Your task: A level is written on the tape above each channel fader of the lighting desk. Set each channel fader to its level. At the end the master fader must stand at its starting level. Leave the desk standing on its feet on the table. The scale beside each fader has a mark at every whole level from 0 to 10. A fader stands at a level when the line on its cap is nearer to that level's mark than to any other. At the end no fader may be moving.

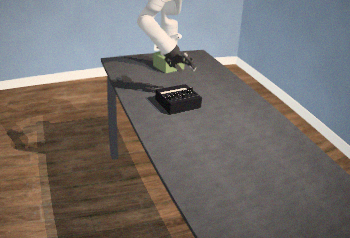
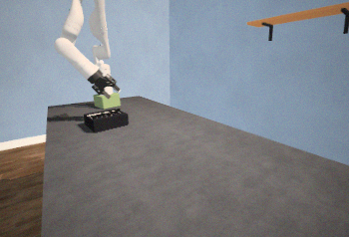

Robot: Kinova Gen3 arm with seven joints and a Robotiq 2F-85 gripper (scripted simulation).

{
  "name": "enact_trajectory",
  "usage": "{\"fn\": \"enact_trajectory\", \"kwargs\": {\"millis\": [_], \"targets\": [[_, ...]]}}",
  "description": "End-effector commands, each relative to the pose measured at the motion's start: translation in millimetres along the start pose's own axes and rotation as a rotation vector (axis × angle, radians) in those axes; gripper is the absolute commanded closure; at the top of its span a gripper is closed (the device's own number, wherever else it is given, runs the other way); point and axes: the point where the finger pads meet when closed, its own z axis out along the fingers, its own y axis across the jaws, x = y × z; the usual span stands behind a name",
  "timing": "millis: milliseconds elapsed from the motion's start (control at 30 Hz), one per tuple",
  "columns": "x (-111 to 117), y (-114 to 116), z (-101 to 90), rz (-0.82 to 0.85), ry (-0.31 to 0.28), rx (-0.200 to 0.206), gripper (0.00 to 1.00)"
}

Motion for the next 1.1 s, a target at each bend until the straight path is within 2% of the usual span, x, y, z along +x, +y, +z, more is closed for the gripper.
{"fn": "enact_trajectory", "kwargs": {"millis": [0,67,100,367,400,667,700,967,1000,1067], "targets": [[1.3,3.1,0.0,-0.010,0.000,0.001,0.00],[1.3,3.1,0.0,-0.010,0.000,0.001,0.00],[0.4,0.1,-0.9,-0.077,-0.011,0.057,0.00],[0.4,0.1,-0.9,-0.077,-0.011,0.057,0.00],[-1.3,-2.1,-2.6,-0.143,-0.023,0.112,0.00],[-1.3,-2.1,-2.6,-0.143,-0.023,0.112,0.00],[-3.6,-3.6,-5.1,-0.209,-0.035,0.164,0.00],[-3.6,-3.6,-5.1,-0.209,-0.035,0.164,0.00],[-6.4,-4.2,-8.2,-0.273,-0.047,0.215,0.00],[-6.4,-4.2,-8.2,-0.273,-0.047,0.215,0.00]]}}
